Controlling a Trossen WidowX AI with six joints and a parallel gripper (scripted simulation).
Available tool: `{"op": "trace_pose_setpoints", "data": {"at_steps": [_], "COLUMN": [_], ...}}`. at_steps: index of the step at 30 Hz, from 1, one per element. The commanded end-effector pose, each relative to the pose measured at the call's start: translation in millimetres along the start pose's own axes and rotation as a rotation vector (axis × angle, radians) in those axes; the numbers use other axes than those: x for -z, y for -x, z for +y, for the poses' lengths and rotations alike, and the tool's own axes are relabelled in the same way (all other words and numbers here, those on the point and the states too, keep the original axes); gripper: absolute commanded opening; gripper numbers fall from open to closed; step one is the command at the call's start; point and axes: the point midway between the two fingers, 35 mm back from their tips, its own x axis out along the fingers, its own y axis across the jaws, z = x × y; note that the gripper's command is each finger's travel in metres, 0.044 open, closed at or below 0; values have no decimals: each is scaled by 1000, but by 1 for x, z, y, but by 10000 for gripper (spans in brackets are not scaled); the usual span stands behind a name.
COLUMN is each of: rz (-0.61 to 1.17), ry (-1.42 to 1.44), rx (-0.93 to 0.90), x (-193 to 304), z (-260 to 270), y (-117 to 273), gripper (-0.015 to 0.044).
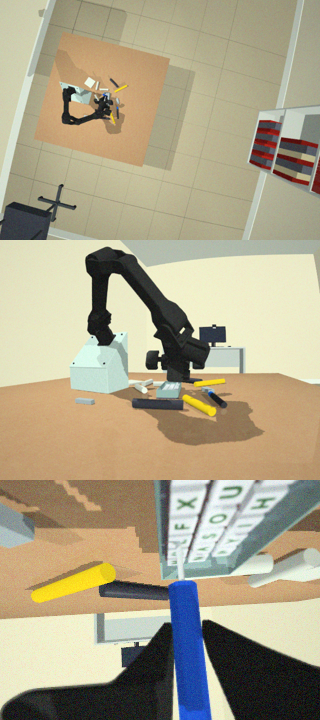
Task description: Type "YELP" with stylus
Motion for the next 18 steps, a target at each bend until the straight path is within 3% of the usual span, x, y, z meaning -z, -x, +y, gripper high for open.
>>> {"op": "trace_pose_setpoints", "data": {"at_steps": [1,18], "rz": [-3,-3], "ry": [1,1], "rx": [2,2], "x": [-3,0], "z": [0,0], "y": [-2,0], "gripper": [81,81]}}
